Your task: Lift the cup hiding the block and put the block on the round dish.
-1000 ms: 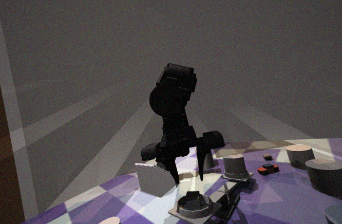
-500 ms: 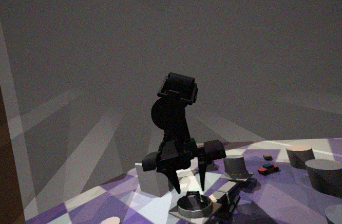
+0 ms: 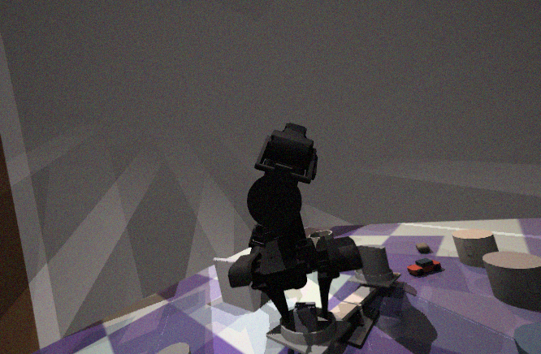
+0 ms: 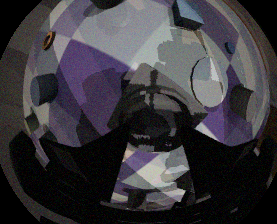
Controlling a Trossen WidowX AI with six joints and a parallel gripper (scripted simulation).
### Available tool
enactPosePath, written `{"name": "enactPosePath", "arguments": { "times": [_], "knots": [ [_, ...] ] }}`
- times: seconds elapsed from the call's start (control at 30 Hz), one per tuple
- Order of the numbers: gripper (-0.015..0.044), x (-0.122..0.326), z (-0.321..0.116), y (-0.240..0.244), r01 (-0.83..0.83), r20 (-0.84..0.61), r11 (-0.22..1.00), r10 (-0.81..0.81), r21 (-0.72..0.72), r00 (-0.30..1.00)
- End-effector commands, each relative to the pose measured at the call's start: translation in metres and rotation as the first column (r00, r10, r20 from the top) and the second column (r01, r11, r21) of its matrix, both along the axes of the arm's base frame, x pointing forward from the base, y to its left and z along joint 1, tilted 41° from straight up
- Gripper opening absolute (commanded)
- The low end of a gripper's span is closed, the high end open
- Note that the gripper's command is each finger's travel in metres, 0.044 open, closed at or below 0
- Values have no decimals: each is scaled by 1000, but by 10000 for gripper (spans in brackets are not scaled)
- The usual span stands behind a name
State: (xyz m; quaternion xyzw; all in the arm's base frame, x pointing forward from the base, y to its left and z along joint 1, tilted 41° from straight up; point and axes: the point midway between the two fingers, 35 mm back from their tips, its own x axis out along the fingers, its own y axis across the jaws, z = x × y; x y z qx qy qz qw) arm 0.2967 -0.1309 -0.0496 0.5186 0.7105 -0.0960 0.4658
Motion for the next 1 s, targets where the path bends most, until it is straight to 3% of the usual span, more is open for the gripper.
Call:
{"name": "enactPosePath", "arguments": {
  "times": [0.0, 0.13, 0.33, 0.5, 0.97],
  "knots": [
    [260, 0, -3, 2, 8, -3, 1000, -8, 2, 1000],
    [155, 0, -3, 2, 8, -3, 1000, -8, 2, 1000],
    [115, 0, -3, 2, 8, -3, 1000, -8, 2, 1000],
    [0, 1, 5, -5, 8, -3, 1000, -8, 1, 1000],
    [0, 4, 53, -48, 8, -4, 1000, -8, 0, 1000]
  ]
}}
